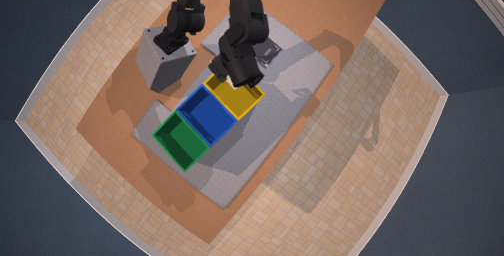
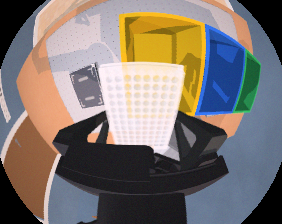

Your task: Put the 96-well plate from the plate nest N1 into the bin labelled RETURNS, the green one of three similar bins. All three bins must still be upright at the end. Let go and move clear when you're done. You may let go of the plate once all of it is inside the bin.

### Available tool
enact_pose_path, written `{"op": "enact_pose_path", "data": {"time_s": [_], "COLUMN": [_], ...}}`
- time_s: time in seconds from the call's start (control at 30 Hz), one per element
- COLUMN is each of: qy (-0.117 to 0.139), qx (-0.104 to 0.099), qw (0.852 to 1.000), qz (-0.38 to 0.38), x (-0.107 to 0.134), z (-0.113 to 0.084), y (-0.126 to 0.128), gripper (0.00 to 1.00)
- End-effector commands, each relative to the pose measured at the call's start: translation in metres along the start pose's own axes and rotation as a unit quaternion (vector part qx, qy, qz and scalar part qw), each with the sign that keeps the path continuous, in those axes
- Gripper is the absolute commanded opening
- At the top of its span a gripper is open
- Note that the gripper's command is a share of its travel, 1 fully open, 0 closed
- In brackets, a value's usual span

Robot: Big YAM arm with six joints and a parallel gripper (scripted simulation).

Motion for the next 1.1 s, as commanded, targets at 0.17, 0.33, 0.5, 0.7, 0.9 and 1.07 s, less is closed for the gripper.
{"op": "enact_pose_path", "data": {"time_s": [0.17,0.33,0.5,0.7,0.9,1.07], "qy": [-0.018,-0.018,-0.018,-0.017,-0.016,-0.016], "qx": [0.013,0.014,0.015,0.016,0.017,0.017], "qw": [0.999,0.999,0.999,0.999,0.999,0.999], "qz": [-0.033,-0.032,-0.032,-0.032,-0.031,-0.031], "x": [-0.017,-0.017,-0.017,-0.016,-0.015,-0.015], "z": [-0.014,-0.014,-0.014,-0.014,-0.014,-0.014], "y": [-0.03,-0.048,-0.059,-0.081,-0.102,-0.113], "gripper": [0.0,0.0,0.0,0.0,0.0,0.0]}}
Point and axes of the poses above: the point where the finger pads meet when closed, its own z axis out along the fingers, its own y axis across the jaws, x = y × z, the point moved 6 cm from there along -z, back along the fingers, and after that the axes turned 12 degrees about -z, right-handed, at the moved point
